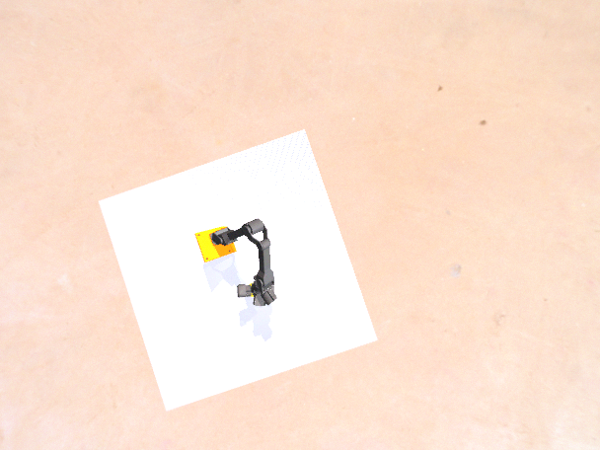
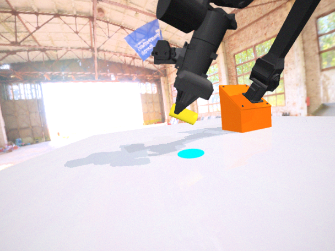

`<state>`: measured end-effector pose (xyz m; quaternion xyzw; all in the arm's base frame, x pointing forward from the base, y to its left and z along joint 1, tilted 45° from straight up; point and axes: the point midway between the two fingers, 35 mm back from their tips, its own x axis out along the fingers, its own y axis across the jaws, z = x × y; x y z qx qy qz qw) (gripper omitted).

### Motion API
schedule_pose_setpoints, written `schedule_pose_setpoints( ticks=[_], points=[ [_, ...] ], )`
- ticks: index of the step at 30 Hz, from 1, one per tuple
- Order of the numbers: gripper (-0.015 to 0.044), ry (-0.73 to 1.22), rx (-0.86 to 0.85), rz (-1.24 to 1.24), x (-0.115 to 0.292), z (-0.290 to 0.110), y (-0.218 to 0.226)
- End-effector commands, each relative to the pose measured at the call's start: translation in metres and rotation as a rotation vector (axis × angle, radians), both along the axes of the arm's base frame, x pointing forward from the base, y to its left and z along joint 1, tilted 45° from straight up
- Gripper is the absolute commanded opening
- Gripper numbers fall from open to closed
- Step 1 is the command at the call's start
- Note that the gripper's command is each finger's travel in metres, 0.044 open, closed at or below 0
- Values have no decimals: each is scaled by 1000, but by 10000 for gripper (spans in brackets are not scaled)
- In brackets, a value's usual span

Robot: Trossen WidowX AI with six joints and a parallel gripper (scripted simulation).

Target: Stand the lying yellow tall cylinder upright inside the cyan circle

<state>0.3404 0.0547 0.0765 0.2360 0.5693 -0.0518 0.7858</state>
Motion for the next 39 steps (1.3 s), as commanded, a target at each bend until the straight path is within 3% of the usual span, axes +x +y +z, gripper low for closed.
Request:
schedule_pose_setpoints(
  ticks=[1, 39],
  points=[
    [105, -32, -17, -19, 1, 3, -1],
    [105, -237, -113, -141, 3, 8, 3]
  ],
)
